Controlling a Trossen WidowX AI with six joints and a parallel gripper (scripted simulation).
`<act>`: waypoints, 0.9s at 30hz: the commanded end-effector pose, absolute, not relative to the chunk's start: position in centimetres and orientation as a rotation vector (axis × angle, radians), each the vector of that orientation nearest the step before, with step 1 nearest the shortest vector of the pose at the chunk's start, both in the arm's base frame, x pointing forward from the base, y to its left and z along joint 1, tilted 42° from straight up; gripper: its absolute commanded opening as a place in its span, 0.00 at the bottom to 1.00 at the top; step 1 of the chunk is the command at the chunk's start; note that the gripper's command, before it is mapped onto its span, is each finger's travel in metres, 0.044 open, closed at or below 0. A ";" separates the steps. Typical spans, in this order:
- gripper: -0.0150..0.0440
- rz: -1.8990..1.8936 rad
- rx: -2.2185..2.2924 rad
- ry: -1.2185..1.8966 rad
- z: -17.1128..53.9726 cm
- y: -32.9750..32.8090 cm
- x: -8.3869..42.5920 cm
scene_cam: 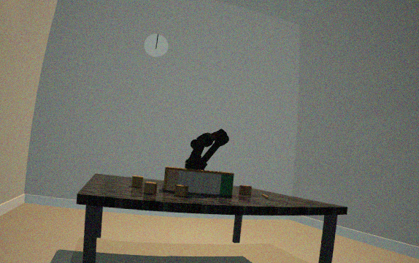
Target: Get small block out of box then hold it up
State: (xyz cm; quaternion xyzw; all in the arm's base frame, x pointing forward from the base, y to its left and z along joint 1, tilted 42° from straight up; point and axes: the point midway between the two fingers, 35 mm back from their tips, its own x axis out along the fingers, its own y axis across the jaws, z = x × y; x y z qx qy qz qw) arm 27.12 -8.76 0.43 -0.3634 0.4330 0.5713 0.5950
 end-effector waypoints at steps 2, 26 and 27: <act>0.93 1.332 -0.845 1.010 -0.1 -9.2 27.0; 0.93 1.331 -0.846 1.011 -1.7 -11.0 26.8; 0.93 1.331 -0.846 1.011 -1.8 -11.1 26.8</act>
